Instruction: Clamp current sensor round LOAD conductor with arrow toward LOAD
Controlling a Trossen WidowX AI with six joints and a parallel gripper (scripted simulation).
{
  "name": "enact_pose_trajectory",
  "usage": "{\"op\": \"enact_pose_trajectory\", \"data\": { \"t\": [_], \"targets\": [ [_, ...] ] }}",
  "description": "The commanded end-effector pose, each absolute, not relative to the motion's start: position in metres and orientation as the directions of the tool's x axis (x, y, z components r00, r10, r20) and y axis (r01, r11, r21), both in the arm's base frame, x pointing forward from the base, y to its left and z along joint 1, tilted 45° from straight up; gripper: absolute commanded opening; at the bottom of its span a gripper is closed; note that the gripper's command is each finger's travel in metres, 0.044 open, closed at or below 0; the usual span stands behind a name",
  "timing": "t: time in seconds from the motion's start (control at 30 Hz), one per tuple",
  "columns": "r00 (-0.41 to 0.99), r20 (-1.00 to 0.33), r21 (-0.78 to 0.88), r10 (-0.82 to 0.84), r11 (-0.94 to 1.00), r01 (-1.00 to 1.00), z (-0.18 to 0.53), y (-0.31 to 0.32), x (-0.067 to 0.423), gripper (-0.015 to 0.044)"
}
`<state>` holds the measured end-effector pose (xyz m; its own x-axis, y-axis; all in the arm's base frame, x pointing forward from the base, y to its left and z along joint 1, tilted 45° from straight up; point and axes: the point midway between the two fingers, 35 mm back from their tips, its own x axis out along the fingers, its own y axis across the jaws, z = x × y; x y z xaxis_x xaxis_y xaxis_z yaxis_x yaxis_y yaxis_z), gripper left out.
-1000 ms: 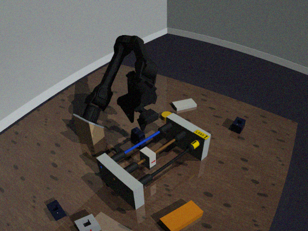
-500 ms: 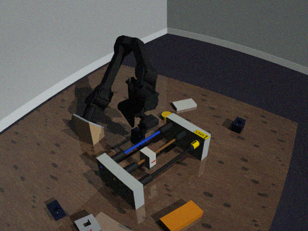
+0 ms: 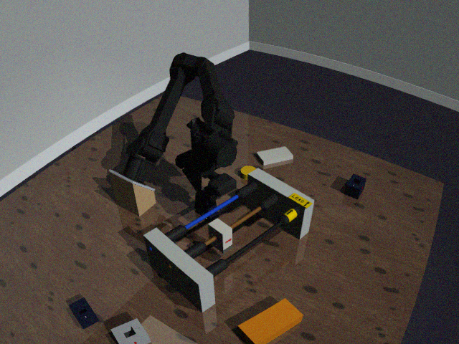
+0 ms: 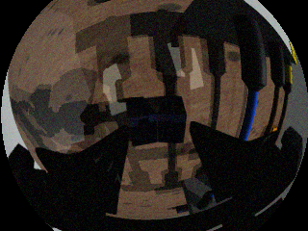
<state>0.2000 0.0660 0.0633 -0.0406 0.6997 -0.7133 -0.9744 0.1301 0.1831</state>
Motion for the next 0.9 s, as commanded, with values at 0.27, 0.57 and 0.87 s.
{"op": "enact_pose_trajectory", "data": {
  "t": [0.27, 0.57, 0.87],
  "targets": [
    [-0.041, -0.713, 0.183, 0.7, 0.129, -0.975, 0.064, 0.066, 0.2, 0.02],
    [-0.041, -0.719, 0.184, 0.694, 0.133, -0.974, 0.084, 0.043, 0.205, 0.0],
    [-0.044, -0.715, 0.188, 0.698, 0.132, -0.973, 0.115, 0.011, 0.208, 0.0]
  ]
}}
